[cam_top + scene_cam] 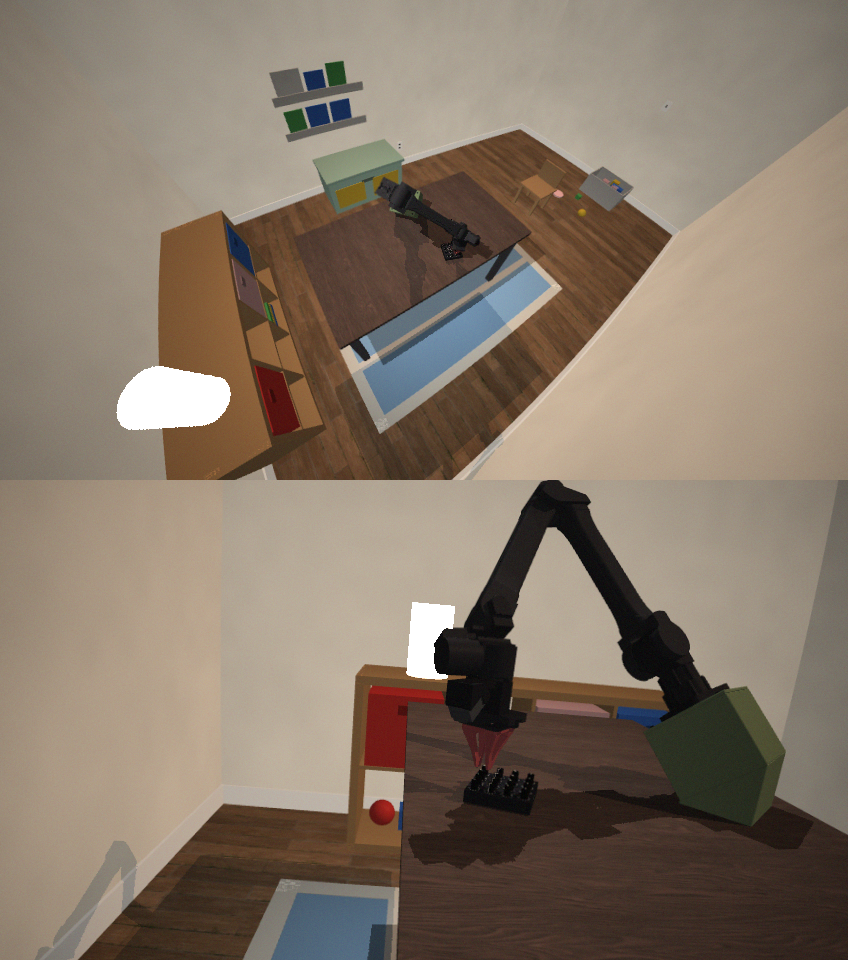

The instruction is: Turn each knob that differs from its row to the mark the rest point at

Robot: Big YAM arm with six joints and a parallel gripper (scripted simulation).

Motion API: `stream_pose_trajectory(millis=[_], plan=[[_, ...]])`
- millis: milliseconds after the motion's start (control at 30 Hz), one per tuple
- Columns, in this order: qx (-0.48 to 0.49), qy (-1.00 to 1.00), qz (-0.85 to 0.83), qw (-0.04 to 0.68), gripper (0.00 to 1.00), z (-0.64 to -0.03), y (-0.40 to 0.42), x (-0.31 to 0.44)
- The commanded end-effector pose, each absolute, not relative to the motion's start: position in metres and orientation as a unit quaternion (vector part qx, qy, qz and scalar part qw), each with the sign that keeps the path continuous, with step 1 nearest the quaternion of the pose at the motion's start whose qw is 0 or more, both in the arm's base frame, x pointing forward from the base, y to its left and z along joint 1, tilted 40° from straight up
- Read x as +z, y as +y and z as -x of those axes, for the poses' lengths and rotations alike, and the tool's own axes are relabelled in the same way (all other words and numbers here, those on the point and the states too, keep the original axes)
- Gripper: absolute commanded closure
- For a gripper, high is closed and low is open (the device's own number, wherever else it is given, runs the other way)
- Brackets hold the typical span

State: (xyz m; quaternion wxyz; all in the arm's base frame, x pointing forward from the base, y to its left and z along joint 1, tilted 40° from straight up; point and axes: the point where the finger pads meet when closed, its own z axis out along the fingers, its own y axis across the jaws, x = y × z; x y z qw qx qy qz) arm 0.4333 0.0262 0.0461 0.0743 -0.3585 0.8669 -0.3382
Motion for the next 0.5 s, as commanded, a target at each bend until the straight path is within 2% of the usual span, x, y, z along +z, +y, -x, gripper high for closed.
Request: stream_pose_trajectory(millis=[0, 467], plan=[[-0.337, 0.87, 0.353, 0.073, 0.82, -0.4324, 0.0166, 0.0447], [-0.337, 0.869, 0.355, 0.067, 0.82, -0.4318, 0.0162, 0.042]])
